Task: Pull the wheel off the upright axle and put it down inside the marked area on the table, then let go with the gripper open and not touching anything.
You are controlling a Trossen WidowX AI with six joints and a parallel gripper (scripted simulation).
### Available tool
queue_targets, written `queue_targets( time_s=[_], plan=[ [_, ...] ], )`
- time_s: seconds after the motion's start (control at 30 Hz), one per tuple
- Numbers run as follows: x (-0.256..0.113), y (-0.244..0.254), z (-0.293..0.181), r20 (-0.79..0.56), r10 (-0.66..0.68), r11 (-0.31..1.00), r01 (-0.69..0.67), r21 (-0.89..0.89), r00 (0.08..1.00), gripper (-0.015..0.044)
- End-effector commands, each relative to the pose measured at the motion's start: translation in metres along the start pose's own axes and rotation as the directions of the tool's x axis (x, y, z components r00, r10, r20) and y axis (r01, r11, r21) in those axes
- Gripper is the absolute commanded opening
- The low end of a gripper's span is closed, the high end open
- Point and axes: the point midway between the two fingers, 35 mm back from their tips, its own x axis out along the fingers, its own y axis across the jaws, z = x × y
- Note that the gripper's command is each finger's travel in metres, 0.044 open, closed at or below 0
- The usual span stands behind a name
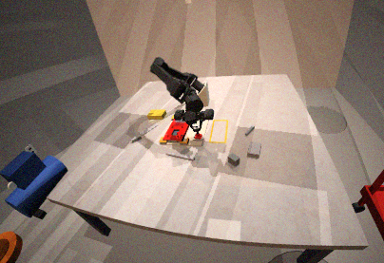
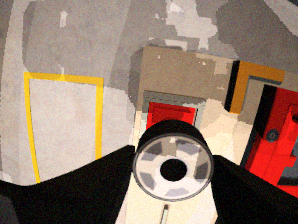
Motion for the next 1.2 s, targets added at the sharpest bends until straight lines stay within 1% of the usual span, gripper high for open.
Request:
queue_targets(
  time_s=[0.0,0.67,0.8,1.03,1.17],
  plan=[
    [-0.002,0.000,0.000,-0.002,0.002,1.000,-0.002,0.005,1.000,0.0000],
    [-0.008,0.000,0.000,-0.002,0.002,1.000,-0.002,0.004,1.000,0.0000],
    [-0.017,0.000,0.000,-0.002,0.002,1.000,-0.002,0.004,1.000,0.0000],
    [-0.043,0.001,-0.002,-0.003,0.003,1.000,-0.003,0.003,1.000,0.0000],
    [-0.038,0.009,-0.005,0.000,0.002,1.000,-0.002,-0.005,1.000,0.0000]
  ],
)
